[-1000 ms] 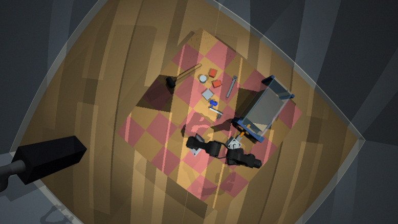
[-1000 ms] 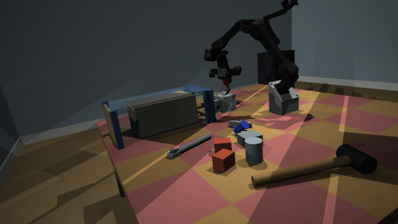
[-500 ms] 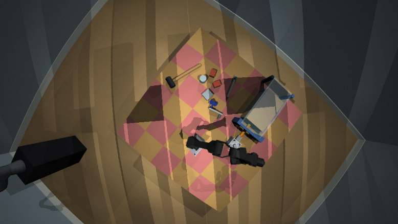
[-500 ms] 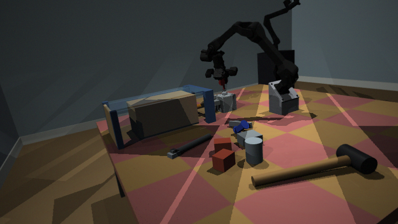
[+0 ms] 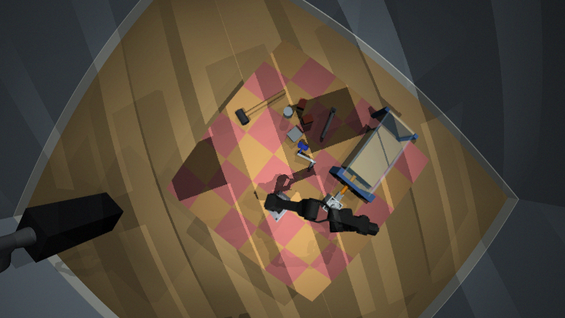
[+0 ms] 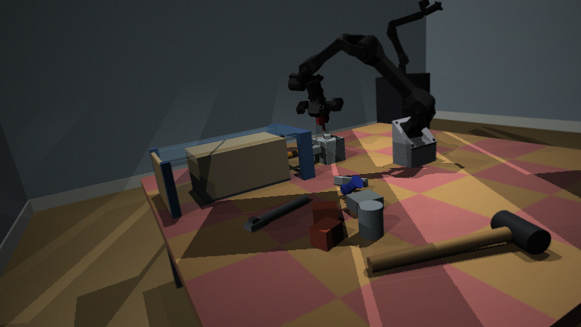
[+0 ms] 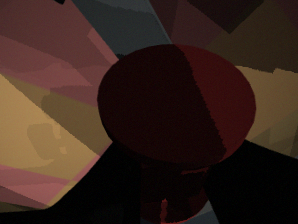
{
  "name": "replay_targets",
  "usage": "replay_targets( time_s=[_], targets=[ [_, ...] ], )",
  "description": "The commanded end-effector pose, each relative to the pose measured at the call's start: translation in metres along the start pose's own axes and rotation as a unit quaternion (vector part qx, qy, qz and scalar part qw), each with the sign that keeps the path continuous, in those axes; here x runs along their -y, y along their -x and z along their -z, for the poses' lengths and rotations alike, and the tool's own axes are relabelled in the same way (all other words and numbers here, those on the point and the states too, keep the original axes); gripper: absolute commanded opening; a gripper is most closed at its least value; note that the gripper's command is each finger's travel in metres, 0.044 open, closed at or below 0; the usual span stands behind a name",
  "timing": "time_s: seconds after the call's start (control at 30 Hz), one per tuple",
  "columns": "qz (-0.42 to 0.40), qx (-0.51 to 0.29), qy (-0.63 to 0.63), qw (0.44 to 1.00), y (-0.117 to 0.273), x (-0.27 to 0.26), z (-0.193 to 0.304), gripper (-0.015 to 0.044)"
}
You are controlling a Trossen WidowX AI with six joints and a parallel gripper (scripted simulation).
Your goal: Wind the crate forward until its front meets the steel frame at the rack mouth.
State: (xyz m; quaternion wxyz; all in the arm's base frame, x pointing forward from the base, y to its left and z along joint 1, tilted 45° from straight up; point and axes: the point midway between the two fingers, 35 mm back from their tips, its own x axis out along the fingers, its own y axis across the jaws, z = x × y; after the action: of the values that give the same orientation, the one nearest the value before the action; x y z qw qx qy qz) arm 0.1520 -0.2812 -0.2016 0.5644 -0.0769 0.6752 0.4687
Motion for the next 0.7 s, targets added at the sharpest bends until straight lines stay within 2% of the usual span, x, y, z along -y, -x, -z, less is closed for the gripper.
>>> replay_targets(
  time_s=[0.0, 0.67],
  targets=[
    [0.017, 0.007, 0.003, 1.000, 0.004, 0.013, -0.011, 0.0000],
    [0.017, 0.008, 0.004, 1.000, 0.012, 0.031, -0.027, 0.0000]
  ],
)
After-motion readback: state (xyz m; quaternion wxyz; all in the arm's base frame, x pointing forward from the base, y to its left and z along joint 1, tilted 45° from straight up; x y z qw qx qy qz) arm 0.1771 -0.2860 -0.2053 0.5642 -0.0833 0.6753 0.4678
